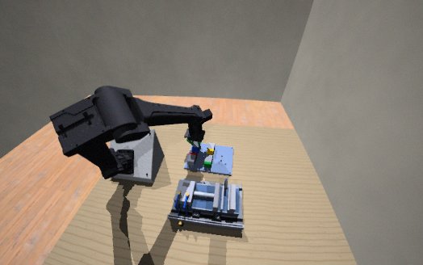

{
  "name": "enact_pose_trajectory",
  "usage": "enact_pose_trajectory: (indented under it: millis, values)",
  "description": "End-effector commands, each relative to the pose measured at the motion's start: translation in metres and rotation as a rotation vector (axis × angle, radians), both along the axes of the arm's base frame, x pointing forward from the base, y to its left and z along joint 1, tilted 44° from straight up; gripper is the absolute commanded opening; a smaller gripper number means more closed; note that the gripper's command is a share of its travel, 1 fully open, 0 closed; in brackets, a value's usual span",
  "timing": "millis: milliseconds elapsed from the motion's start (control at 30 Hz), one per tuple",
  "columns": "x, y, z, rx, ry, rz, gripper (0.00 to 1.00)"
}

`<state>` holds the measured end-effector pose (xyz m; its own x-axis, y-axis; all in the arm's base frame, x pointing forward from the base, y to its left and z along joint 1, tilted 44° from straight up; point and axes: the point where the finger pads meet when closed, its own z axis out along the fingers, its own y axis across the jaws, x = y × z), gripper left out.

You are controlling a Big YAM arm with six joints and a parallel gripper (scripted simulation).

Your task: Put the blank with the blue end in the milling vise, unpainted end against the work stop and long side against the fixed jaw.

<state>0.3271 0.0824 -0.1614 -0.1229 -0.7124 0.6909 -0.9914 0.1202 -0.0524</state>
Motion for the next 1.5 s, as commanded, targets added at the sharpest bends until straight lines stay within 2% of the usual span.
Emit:
enact_pose_trajectory:
  millis: [0,300,367,833,1300,1467]
  values:
    - [0.020,0.027,0.016,0.025,-0.054,0.014,0.00]
    - [0.021,0.054,0.044,0.030,-0.055,0.013,0.00]
    - [0.021,0.054,0.044,0.030,-0.055,0.013,0.00]
    - [0.022,0.096,0.088,0.036,-0.056,0.013,0.00]
    - [0.023,0.103,0.095,0.039,-0.061,0.014,0.00]
    - [0.029,0.094,0.098,0.036,-0.044,0.010,0.00]
